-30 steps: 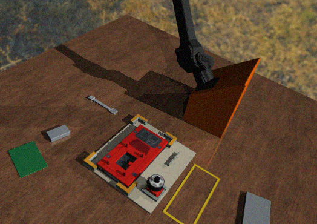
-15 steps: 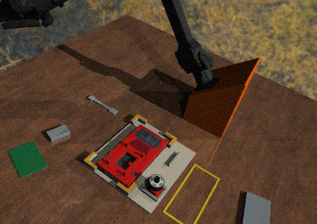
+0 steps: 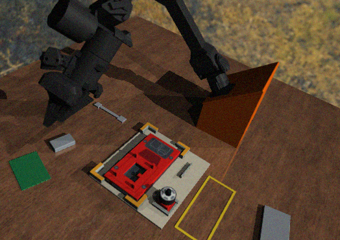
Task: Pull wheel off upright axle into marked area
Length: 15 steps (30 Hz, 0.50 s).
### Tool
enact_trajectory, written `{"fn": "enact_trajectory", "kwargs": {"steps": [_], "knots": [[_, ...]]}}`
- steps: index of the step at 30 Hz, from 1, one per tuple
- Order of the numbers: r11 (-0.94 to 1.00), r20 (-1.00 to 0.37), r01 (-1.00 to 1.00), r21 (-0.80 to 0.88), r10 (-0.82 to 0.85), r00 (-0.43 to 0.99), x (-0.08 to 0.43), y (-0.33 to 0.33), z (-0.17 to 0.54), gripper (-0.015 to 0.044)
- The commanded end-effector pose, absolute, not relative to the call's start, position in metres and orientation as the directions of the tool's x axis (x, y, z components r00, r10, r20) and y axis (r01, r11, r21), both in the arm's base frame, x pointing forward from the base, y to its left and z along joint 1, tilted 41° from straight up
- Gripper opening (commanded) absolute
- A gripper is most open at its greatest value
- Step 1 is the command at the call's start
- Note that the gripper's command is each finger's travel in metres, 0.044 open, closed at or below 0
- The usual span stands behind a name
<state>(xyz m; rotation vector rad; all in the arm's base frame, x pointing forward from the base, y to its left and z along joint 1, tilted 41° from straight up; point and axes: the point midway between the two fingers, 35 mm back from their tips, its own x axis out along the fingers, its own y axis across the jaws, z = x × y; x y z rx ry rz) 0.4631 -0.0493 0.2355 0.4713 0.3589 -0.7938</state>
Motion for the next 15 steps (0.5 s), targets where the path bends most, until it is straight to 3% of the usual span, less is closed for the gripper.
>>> {"fn": "enact_trajectory", "kwargs": {"steps": [1, 8, 15], "knots": [[0.548, -0.57, 0.793, 0.268, -0.573, 0.589, 0.46, -0.03, 0.19, 0.03], [0.344, -0.731, 0.914, 0.216, -0.563, 0.385, 0.434, 0.008, 0.094, 0.03], [0.127, -0.779, 0.986, 0.11, -0.604, 0.165, 0.389, 0.033, 0.025, 0.03]]}}
